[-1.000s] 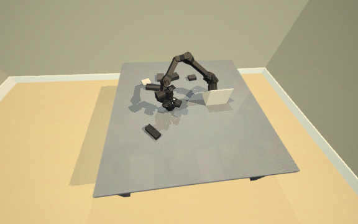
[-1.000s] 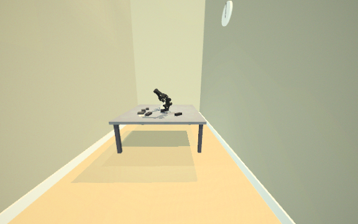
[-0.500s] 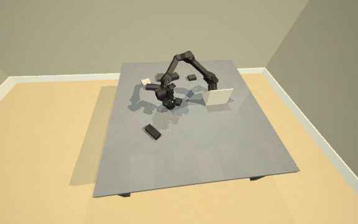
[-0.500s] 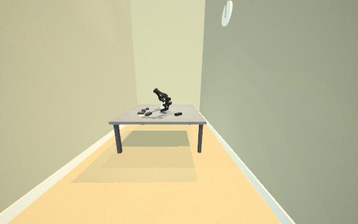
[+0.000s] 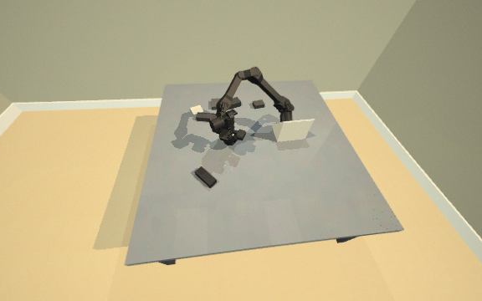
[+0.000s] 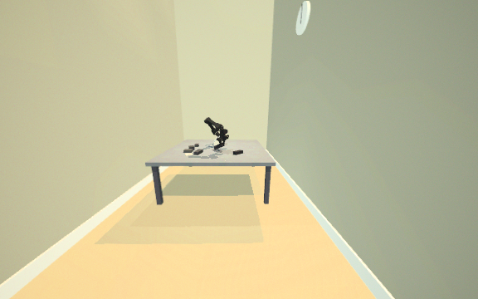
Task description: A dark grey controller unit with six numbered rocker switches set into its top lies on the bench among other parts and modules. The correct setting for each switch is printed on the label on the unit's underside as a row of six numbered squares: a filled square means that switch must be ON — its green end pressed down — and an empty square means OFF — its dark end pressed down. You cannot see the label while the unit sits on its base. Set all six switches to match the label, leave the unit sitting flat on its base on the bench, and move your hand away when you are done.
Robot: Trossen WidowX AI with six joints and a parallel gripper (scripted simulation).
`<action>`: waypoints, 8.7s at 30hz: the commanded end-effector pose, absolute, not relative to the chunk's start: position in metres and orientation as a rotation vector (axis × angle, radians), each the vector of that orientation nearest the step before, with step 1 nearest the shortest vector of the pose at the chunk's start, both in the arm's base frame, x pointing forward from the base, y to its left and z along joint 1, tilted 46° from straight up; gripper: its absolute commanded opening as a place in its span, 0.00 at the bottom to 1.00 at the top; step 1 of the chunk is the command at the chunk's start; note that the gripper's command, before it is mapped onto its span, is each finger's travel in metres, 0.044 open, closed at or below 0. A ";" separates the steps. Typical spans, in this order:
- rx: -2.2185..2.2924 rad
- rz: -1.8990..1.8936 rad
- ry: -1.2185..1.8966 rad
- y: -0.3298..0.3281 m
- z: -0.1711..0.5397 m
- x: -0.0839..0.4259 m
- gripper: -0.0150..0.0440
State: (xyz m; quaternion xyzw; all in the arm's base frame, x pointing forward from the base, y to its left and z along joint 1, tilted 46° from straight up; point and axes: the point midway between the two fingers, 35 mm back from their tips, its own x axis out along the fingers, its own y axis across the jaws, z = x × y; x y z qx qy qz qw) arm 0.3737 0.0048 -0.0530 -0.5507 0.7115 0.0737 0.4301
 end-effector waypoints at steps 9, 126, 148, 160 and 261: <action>-1.375 0.184 1.768 0.009 -0.041 0.371 0.82; -1.377 0.185 1.771 -0.010 0.039 0.327 0.82; -1.378 0.185 1.772 -0.023 0.056 0.314 0.83; -1.378 0.185 1.773 -0.031 0.065 0.307 0.83; -1.381 0.183 1.776 -0.098 0.114 0.256 0.83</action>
